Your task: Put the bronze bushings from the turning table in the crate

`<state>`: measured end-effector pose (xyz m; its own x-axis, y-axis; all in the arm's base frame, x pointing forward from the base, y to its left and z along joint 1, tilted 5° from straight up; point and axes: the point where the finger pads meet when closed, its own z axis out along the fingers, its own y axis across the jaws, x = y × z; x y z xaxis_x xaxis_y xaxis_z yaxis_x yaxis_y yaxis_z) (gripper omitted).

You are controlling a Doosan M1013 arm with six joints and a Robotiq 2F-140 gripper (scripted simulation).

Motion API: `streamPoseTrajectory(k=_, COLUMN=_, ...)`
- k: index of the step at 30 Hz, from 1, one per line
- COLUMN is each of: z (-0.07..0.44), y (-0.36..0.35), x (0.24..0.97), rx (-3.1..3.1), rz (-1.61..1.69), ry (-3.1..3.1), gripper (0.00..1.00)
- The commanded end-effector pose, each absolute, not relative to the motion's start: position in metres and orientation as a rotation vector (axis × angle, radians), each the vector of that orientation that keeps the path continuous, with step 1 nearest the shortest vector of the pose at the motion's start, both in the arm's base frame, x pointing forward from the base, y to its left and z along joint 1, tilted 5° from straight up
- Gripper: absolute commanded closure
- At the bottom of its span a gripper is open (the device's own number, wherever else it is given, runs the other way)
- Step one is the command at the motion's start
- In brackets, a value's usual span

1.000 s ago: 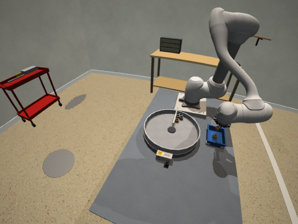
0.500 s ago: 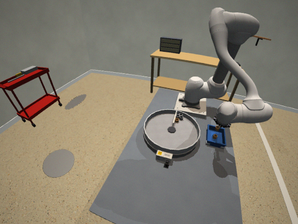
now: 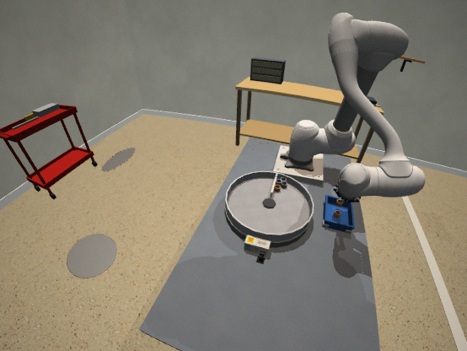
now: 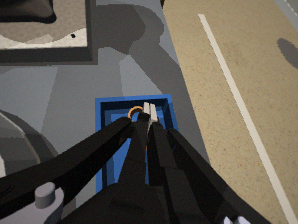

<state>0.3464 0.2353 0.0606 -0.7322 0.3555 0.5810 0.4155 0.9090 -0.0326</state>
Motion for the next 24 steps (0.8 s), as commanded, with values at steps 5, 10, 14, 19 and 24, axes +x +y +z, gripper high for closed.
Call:
streamPoseTrajectory(k=5, z=0.051, y=0.235, x=0.347, rx=-0.550, rz=-0.132, ry=-2.465, gripper=1.00)
streamPoseTrajectory(k=10, z=0.043, y=0.234, x=0.348, rx=-0.550, rz=-0.132, ry=-2.465, gripper=1.00)
streamPoseTrajectory(k=14, z=0.038, y=0.234, x=0.348, rx=-0.550, rz=-0.132, ry=-2.465, gripper=1.00)
streamPoseTrajectory(k=19, z=0.036, y=0.234, x=0.348, rx=-0.550, rz=-0.132, ry=-2.465, gripper=1.00)
streamPoseTrajectory(k=24, z=0.035, y=0.234, x=0.348, rx=-0.550, rz=-0.132, ry=-2.465, gripper=1.00)
